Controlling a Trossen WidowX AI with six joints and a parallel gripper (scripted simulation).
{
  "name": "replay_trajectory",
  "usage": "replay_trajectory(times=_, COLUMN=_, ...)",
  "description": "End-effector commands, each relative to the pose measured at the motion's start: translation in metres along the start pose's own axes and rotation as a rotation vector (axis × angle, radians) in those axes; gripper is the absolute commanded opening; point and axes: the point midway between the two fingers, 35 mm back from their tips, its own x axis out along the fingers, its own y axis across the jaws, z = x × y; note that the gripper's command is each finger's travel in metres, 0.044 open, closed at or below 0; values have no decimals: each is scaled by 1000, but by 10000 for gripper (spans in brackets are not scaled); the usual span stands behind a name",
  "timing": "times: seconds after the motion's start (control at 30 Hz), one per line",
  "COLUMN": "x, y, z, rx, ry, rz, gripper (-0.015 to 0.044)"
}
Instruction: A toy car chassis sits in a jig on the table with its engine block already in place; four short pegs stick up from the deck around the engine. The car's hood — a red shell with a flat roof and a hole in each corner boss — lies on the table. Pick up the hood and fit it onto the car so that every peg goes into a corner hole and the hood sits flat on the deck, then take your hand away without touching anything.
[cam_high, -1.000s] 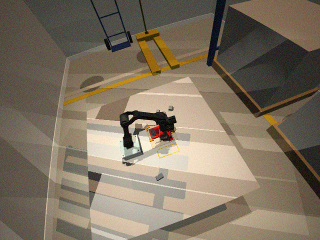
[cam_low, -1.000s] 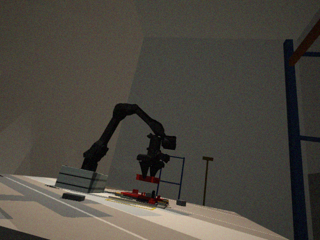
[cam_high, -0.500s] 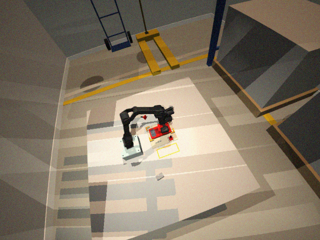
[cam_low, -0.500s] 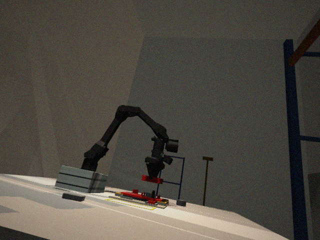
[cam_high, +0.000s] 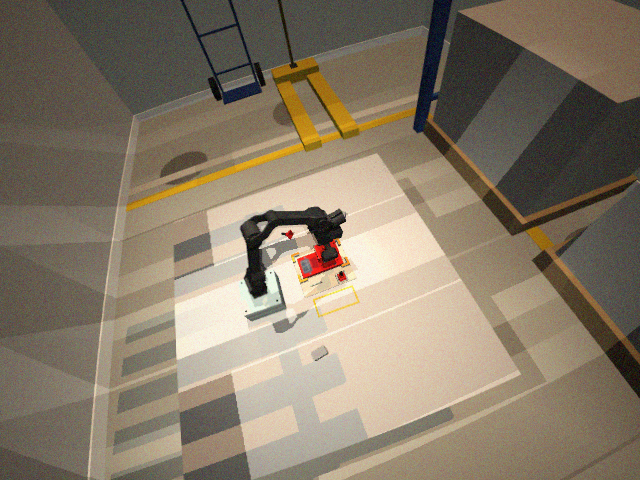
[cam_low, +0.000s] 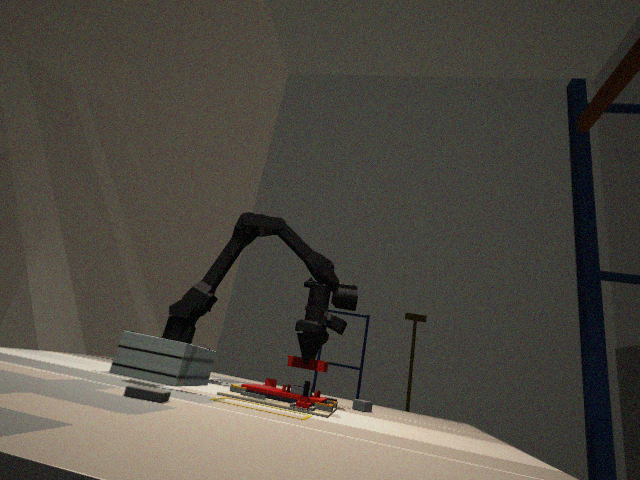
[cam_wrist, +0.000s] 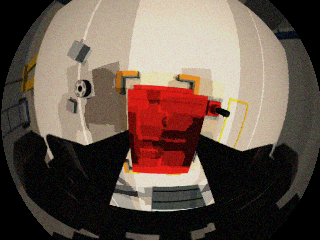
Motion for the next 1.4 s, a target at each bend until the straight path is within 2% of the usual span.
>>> replay_trajectory(times=0.0, x=19, y=0, z=-3, rx=-7, ry=12, rz=0, gripper=0)
replay_trajectory(times=0.17, x=38, y=0, z=-4, rx=-7, ry=12, rz=0, gripper=0)
replay_trajectory(times=1.37, x=39, y=0, z=-4, rx=-7, ry=12, rz=0, gripper=0)
